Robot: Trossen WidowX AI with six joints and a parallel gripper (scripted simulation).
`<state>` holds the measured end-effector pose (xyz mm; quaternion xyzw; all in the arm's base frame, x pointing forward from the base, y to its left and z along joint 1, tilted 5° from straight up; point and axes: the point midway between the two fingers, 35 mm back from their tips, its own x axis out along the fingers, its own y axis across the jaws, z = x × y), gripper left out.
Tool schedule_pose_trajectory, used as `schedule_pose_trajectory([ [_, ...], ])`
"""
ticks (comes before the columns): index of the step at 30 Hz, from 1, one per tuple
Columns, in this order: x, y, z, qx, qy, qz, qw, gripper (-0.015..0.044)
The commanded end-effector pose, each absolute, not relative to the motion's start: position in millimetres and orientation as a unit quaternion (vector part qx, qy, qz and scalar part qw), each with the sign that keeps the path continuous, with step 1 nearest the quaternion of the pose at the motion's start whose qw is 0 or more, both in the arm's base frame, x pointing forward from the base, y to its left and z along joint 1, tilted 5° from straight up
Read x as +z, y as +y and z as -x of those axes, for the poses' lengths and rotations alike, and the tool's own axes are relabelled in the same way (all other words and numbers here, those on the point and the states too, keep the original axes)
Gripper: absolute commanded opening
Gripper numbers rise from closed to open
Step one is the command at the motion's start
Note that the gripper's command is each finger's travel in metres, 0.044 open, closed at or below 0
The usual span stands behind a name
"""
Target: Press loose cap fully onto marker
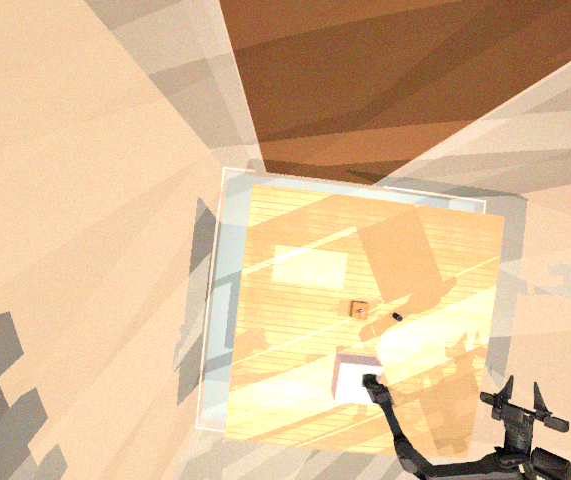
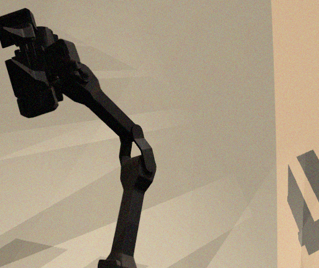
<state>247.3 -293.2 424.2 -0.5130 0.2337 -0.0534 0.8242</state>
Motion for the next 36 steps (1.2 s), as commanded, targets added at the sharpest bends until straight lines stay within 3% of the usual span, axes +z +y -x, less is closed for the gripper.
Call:
schedule_pose_trajectory([
  [1, 386, -295, -265, -0.020, 0.272, 0.497, 0.824, 0.0245],
  [11, 223, -262, -315, 0.159, 0.416, 0.451, 0.773, 0.0245],
  [19, 102, -198, -308, 0.328, 0.527, 0.431, 0.655, 0.0245],
  [27, 45, -161, -281, 0.457, 0.561, 0.437, 0.534, 0.0245],
  [36, 11, -162, -278, 0.461, 0.562, 0.437, 0.530, 0.0245],
])
